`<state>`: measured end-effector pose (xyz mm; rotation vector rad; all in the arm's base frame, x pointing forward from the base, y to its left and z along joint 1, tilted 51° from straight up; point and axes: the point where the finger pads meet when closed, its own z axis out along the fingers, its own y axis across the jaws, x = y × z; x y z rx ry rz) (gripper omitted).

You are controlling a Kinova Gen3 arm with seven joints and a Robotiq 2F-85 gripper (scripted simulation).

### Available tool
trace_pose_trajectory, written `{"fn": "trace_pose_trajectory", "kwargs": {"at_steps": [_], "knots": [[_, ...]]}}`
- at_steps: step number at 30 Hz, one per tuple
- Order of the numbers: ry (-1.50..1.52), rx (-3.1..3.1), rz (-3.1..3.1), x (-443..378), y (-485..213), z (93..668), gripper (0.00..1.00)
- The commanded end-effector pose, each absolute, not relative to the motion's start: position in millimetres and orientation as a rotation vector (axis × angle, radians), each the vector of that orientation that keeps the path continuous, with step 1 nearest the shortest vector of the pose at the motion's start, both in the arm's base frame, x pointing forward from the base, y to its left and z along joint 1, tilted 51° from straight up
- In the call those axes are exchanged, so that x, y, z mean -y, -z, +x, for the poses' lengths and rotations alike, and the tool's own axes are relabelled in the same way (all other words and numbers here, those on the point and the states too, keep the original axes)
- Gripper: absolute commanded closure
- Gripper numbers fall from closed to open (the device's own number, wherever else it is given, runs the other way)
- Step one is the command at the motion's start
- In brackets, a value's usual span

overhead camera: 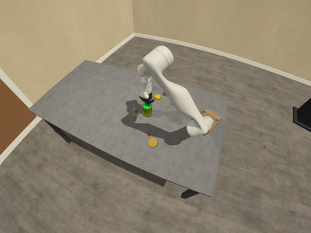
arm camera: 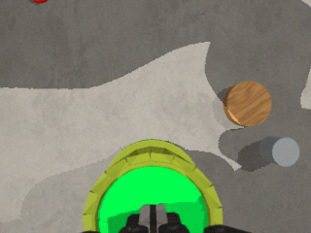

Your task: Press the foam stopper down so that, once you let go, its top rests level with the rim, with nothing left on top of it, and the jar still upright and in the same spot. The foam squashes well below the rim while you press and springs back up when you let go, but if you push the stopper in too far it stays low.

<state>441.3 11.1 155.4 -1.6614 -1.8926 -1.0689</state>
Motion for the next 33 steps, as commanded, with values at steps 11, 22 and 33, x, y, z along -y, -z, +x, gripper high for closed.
{"fn": "trace_pose_trajectory", "kwargs": {"at_steps": [11, 22, 33], "knots": [[1.069, 1.892, -1.659, -15.5, -152.4, 442.1, 1.00], [1.069, 1.892, -1.659, -16.4, -151.6, 442.3, 1.00], [1.069, 1.892, -1.659, -16.5, -151.5, 442.3, 1.00]]}}
